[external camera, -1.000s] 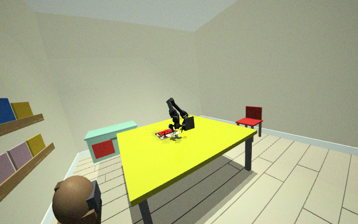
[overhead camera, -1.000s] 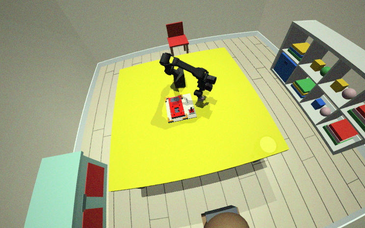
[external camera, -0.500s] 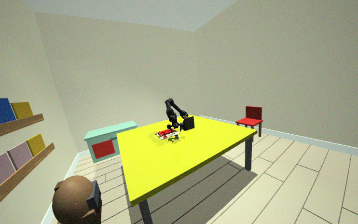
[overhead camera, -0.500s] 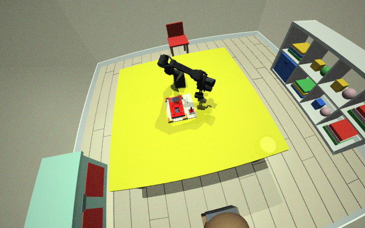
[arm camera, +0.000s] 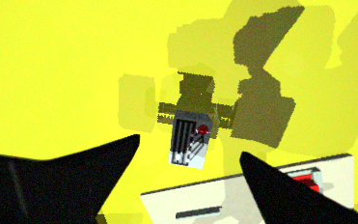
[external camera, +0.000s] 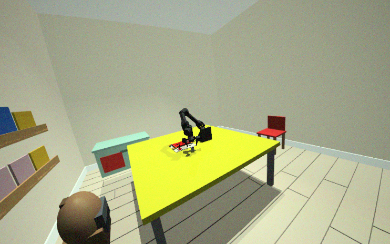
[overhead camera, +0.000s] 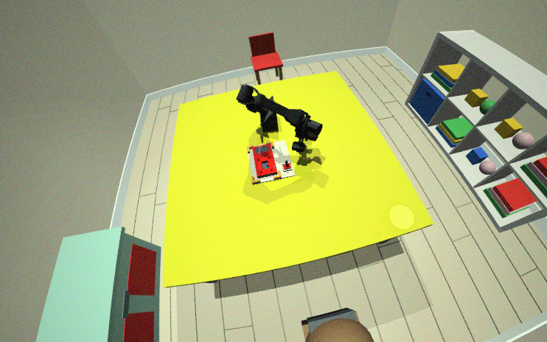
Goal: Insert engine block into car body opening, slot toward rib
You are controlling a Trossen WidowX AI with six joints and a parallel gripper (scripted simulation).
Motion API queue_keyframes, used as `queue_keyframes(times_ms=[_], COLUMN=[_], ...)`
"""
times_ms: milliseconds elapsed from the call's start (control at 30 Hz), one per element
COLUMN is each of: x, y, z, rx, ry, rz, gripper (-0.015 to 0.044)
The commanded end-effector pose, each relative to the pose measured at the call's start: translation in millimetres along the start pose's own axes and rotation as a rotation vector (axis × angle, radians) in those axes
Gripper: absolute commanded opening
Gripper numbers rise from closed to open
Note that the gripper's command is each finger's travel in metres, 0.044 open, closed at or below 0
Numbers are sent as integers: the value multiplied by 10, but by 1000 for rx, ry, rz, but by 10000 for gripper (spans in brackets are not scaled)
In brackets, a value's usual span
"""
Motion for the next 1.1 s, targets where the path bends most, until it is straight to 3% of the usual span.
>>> queue_keyframes(times_ms=[0, 267, 633, 867, 1000, 1067], x=[69, 172, 172, 172, 127, 67], y=[7, 11, 11, 11, 7, 2], z=[4, 5, 5, 5, 5, 5], rx=[-8, -8, -8, -8, -15, -24], ry=[5, 6, 6, 6, 10, 16], rz=[3, 3, 3, 3, -9, -24], gripper=[440, 440, 151, 105, 0, 0])
Point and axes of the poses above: the point midway between the two fingers, 35 mm back from their tips, its own x axis out along the fingers, its own z axis across the jaws, y = z × x, the point moved 10 cm from there along -x, back along the fingers, and after that the axes turned 15 degrees about x, right-handed, at the moved point
